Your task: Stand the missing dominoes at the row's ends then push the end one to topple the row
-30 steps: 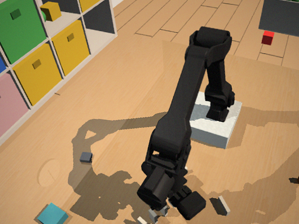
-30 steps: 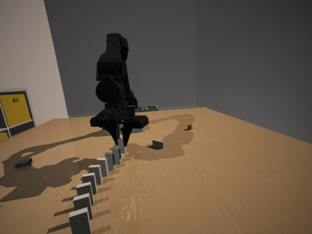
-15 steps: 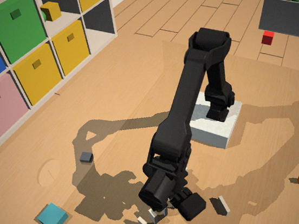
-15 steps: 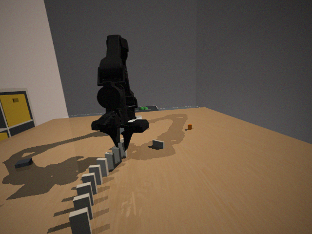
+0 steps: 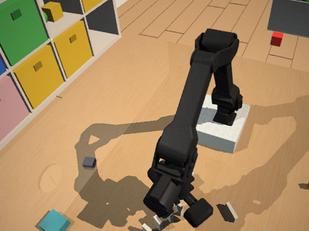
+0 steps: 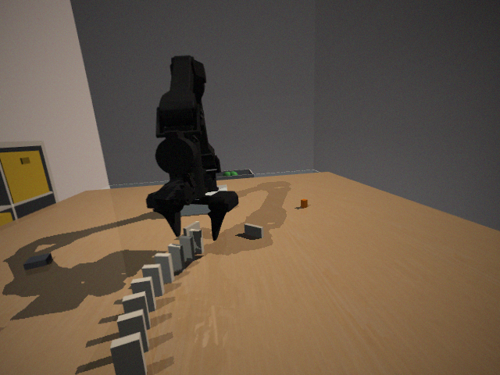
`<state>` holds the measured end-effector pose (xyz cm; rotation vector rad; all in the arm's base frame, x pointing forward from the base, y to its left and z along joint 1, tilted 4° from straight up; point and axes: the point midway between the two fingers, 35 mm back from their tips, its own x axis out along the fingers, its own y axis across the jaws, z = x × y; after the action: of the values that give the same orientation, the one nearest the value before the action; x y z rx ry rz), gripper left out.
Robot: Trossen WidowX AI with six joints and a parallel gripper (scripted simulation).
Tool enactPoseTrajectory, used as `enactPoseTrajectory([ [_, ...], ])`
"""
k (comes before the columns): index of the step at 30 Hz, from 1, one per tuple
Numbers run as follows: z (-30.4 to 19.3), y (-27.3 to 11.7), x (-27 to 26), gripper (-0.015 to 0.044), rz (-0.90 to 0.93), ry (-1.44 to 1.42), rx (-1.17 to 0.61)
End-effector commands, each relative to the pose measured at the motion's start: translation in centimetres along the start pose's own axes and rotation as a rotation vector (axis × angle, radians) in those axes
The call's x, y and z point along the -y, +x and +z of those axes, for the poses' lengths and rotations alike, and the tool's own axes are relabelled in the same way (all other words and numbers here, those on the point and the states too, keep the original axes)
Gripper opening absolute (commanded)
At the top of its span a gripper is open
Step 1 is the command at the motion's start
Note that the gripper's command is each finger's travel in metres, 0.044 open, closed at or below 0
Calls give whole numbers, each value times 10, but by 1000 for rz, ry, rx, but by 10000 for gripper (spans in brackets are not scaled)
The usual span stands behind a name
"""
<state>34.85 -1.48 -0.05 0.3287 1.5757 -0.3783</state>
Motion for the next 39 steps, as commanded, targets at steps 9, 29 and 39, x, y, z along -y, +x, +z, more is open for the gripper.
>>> enactPoseTrajectory([
  [9, 1, -128, -1, 440, 3, 0, 6],
  [29, -57, -56, 64, 440, -5, 149, 1],
  [39, -60, 0, 67, 440, -6, 156, 1],
])
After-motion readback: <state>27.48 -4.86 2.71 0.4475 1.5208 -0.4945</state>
